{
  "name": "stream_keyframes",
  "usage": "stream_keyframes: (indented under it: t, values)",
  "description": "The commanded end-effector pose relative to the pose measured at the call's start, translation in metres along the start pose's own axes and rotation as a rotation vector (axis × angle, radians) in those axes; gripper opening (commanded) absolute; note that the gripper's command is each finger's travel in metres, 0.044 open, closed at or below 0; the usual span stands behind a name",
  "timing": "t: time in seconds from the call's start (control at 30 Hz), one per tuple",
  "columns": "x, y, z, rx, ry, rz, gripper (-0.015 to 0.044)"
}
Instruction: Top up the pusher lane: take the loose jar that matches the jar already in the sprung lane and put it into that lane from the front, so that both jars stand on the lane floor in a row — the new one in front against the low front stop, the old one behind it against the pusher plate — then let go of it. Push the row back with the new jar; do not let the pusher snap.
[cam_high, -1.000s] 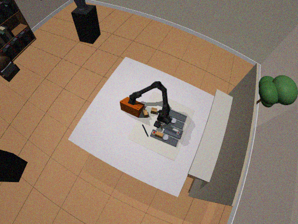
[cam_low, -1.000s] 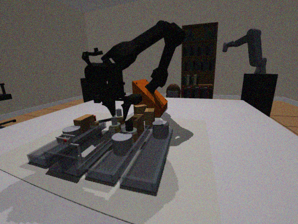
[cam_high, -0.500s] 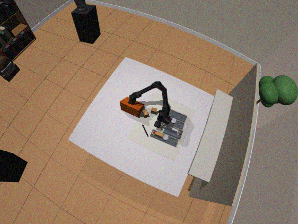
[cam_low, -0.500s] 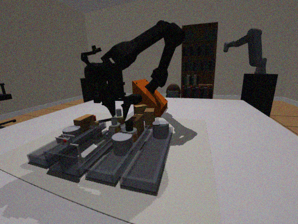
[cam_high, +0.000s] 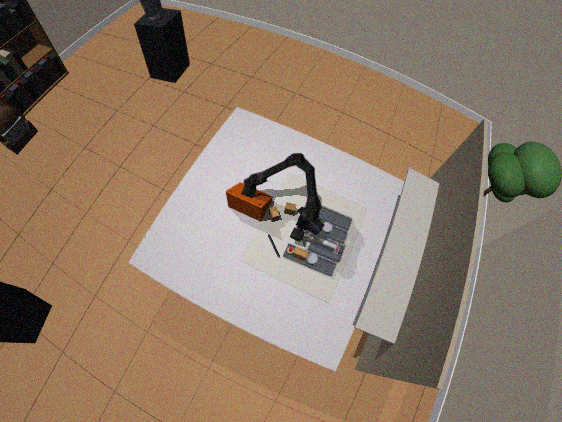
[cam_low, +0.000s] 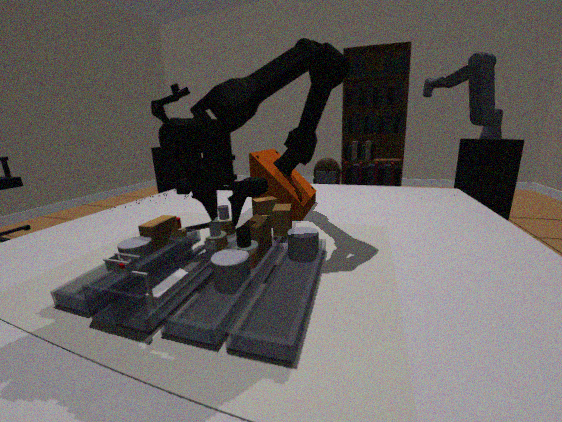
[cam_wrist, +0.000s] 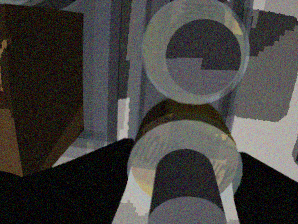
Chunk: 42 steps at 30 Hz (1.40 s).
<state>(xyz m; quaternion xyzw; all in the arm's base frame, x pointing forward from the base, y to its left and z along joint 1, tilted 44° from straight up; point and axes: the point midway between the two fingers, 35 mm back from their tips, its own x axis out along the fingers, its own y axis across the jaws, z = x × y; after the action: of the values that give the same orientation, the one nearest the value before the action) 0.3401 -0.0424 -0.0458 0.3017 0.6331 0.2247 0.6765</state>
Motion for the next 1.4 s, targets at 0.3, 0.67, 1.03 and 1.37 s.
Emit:
stream_keyframes:
  t: [0.3, 0.67, 1.03, 1.37]
  values:
    - [-0.0025, 0.0003, 0.0071, -0.010, -0.023, 0.003, 0.0000]
    - [-0.0025, 0.0003, 0.0085, -0.010, -0.023, 0.003, 0.0000]
    - [-0.0026, 0.0004, 0.0100, -0.010, -0.024, 0.003, 0.0000]
    - [-0.0026, 0.0004, 0.0113, -0.010, -0.024, 0.003, 0.0000]
